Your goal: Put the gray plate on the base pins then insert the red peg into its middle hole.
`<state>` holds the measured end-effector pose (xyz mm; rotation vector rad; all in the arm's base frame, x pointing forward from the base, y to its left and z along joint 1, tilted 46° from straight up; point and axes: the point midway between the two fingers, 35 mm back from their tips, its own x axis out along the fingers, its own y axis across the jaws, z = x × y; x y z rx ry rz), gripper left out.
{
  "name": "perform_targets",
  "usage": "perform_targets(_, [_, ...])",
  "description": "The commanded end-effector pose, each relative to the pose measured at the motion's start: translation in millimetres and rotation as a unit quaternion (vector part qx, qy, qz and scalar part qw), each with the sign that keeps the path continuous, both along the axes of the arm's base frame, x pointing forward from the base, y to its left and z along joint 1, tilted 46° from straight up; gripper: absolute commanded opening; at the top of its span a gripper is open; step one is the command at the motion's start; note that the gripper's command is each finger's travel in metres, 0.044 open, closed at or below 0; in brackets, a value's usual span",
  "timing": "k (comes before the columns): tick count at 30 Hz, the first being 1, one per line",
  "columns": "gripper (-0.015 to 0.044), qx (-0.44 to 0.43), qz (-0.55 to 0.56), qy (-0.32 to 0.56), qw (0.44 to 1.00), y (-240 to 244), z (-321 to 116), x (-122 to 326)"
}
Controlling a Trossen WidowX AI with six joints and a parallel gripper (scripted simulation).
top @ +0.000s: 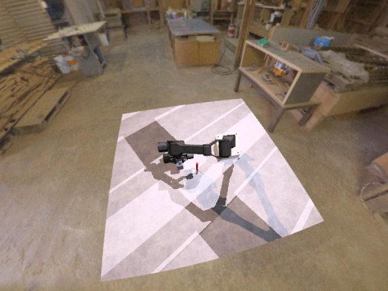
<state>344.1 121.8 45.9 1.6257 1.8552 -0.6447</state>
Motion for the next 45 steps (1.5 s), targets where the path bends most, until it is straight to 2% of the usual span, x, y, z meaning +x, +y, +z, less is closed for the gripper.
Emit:
perform_targets(1, [0.0000,-0.002,0.001,-0.005,1.000,-10,11,1])
perform_targets(22, [0.0000,0.002,0.002,-0.004,1.000,-51,54,-4])
perform_targets(45, [0.0000,-0.002,-0.014,0.011,1.000,-72,-14,13])
